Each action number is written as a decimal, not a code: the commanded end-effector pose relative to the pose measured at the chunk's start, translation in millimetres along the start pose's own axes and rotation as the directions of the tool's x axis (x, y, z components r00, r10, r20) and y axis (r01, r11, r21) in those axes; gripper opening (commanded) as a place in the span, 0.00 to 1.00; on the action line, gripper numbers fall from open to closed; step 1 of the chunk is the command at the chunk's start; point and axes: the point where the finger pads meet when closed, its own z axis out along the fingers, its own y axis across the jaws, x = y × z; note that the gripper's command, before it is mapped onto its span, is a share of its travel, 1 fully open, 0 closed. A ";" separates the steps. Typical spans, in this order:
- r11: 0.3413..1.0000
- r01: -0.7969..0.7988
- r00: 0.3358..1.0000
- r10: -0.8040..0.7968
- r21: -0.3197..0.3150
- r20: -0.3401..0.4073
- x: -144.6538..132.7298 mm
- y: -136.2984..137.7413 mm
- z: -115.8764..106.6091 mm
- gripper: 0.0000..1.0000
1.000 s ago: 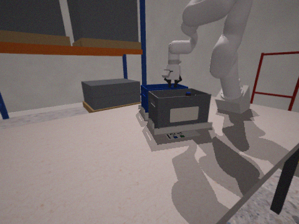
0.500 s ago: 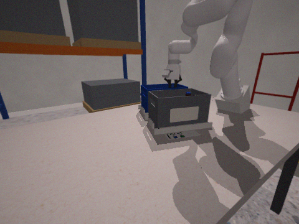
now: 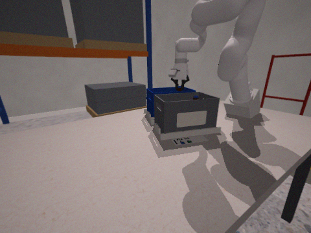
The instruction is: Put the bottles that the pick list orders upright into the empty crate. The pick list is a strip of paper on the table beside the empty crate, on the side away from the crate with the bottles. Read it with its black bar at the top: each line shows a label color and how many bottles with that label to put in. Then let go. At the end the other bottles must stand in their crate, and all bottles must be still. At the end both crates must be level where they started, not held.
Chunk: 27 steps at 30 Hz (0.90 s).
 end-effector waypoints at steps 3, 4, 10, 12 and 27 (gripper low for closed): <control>1.000 0.001 1.000 -0.001 -0.003 0.001 0.1 1.1 -11.0 0.00; 1.000 0.001 1.000 -0.001 -0.003 0.001 0.1 1.1 -12.6 0.00; 1.000 0.001 1.000 -0.001 -0.003 0.001 0.1 1.1 -19.3 0.00; 1.000 0.001 1.000 -0.001 -0.003 0.001 0.1 1.0 -22.7 0.00; 1.000 0.001 1.000 -0.001 -0.003 0.001 0.1 1.0 -44.4 0.00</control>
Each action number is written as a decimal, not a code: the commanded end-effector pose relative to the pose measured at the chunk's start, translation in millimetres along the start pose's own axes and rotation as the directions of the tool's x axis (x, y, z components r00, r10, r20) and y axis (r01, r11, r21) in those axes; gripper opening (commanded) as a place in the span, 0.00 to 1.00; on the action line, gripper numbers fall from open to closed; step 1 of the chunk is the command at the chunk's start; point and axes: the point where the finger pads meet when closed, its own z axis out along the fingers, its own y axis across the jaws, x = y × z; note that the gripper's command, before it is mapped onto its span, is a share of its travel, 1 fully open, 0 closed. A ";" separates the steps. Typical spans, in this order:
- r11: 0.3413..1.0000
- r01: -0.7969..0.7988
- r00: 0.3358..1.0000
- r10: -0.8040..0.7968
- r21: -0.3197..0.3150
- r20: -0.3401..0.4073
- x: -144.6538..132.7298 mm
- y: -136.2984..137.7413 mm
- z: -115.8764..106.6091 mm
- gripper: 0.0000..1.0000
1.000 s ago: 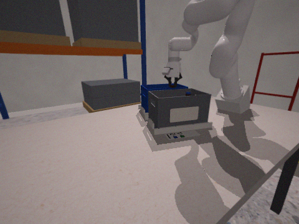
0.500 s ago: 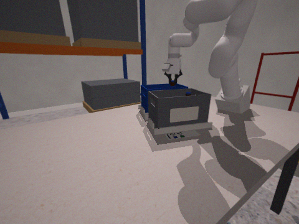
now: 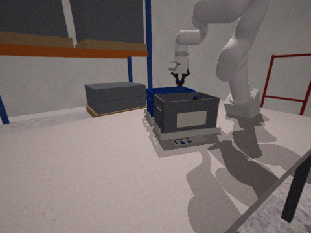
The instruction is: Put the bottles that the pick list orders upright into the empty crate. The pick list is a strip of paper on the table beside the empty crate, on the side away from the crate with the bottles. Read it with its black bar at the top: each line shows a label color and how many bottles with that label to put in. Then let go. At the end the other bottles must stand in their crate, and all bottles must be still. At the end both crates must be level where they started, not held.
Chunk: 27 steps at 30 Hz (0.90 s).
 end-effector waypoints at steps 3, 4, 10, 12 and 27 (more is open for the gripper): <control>1.000 0.001 1.000 -0.001 -0.003 0.002 0.0 1.2 -10.4 0.00; 1.000 0.001 1.000 -0.001 -0.003 0.002 0.0 1.2 -12.1 0.00; 1.000 0.001 1.000 -0.001 -0.003 0.002 0.0 1.2 -22.1 0.00; 1.000 0.001 1.000 -0.001 -0.003 0.002 0.0 1.1 -25.4 0.00; 1.000 0.001 1.000 -0.001 -0.003 0.002 0.0 1.1 -47.1 0.00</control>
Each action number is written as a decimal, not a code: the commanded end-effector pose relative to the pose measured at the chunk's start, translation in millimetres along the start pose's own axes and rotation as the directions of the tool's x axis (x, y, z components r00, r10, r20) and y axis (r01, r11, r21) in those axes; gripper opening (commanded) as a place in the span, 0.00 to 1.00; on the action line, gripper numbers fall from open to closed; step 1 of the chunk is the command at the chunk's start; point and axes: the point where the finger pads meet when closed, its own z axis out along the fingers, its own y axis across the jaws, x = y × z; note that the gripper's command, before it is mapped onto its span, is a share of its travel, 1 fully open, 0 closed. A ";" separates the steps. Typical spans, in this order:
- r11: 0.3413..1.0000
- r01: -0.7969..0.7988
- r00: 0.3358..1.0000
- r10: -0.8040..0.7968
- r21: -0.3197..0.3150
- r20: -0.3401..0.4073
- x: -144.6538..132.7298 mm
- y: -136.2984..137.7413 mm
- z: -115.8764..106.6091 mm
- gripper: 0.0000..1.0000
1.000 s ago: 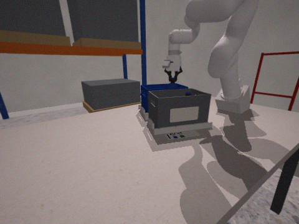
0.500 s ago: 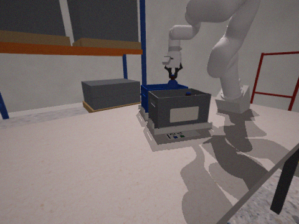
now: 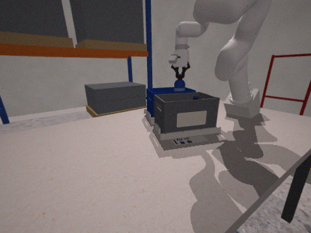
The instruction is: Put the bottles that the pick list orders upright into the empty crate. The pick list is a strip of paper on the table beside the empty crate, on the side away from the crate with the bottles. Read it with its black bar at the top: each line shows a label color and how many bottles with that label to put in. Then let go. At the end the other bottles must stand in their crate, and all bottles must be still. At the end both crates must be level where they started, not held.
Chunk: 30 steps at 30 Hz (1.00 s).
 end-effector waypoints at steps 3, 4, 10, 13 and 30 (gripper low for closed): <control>1.000 0.001 1.000 -0.001 -0.003 0.002 0.0 0.9 -9.4 0.00; 1.000 0.001 1.000 -0.001 -0.003 0.002 0.0 0.9 -9.4 0.00; 1.000 0.001 1.000 -0.001 -0.003 0.002 0.0 0.9 -19.4 0.00; 1.000 0.001 1.000 -0.001 -0.003 0.002 0.0 0.9 -24.4 0.00; 1.000 0.001 1.000 -0.001 -0.003 0.002 0.0 0.8 -49.4 0.00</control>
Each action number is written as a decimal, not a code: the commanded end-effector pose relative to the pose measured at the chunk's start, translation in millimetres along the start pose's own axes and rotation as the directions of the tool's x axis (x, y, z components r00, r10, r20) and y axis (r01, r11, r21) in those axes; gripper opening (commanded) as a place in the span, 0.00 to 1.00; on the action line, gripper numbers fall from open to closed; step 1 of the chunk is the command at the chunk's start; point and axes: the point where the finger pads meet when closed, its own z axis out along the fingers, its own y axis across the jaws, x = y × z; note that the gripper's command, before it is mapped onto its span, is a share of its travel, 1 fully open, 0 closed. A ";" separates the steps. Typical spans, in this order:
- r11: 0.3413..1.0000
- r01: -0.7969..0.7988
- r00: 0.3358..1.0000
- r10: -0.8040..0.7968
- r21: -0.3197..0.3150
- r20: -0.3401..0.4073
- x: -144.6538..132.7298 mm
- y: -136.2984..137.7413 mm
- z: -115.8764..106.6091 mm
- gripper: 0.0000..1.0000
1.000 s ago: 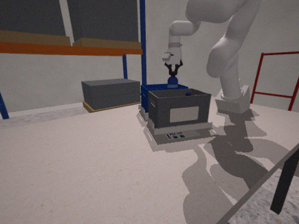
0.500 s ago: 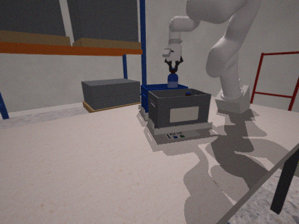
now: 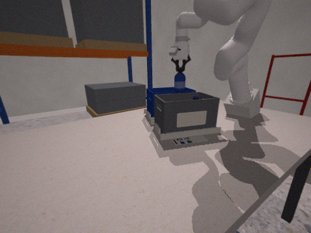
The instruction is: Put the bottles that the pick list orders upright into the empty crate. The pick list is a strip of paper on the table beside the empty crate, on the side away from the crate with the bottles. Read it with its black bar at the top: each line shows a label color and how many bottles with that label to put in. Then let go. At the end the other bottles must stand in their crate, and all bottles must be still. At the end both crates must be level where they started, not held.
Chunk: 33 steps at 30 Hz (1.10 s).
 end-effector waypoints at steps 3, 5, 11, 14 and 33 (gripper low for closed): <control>1.000 0.001 1.000 -0.001 -0.002 0.002 0.0 0.8 -11.0 0.00; 1.000 0.001 1.000 -0.001 -0.002 0.002 0.0 0.8 -14.3 0.00; 1.000 0.001 1.000 -0.001 -0.002 0.002 0.0 0.8 -21.0 0.00; 1.000 0.001 1.000 -0.001 -0.002 0.002 0.0 0.7 -26.0 0.00; 1.000 0.001 1.000 -0.001 -0.002 0.002 5.5 -1.7 -35.0 0.00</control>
